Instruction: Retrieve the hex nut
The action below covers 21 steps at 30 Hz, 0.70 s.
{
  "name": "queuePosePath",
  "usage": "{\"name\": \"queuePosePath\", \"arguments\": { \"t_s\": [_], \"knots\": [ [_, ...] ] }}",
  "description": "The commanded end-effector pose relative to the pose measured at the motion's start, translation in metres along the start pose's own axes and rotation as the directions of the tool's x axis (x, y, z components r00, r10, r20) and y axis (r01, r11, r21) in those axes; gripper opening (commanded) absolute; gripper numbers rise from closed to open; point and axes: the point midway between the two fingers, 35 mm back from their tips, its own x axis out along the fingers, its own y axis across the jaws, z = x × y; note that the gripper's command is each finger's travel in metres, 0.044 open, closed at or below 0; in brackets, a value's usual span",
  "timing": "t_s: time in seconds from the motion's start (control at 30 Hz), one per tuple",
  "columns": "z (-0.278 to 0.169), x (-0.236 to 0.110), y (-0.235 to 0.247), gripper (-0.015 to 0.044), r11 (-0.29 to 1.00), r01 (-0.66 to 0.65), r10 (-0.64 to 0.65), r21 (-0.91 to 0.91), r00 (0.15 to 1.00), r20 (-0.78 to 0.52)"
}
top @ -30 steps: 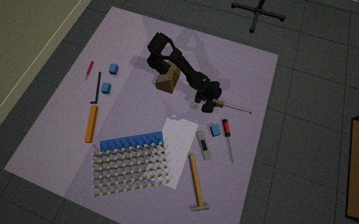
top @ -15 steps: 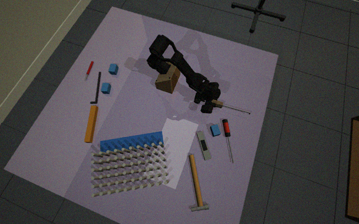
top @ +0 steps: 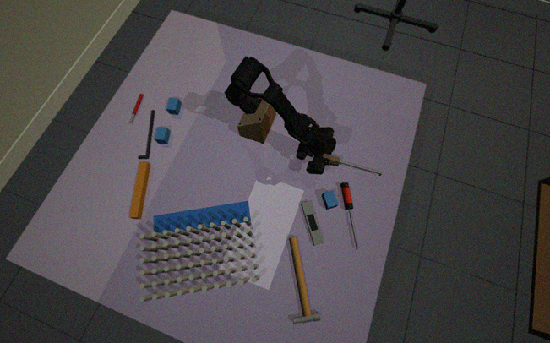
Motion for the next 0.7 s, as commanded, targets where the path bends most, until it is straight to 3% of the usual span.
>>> {"name": "queuePosePath", "arguments": {
  "t_s": [0.0, 0.27, 0.67],
  "knots": [
    [0.0027, 0.0015, 0.0001, 0.0000, 1.000, -0.005, 0.005, -0.003, 1.000, -0.002],
    [0.0088, 0.0065, -0.0010, 0.0000, 1.000, -0.005, 0.005, -0.003, 1.000, -0.002],
    [0.0068, 0.0058, -0.0011, 0.0315, 1.000, 0.000, 0.000, 0.000, 1.000, 0.000]
  ]
}}
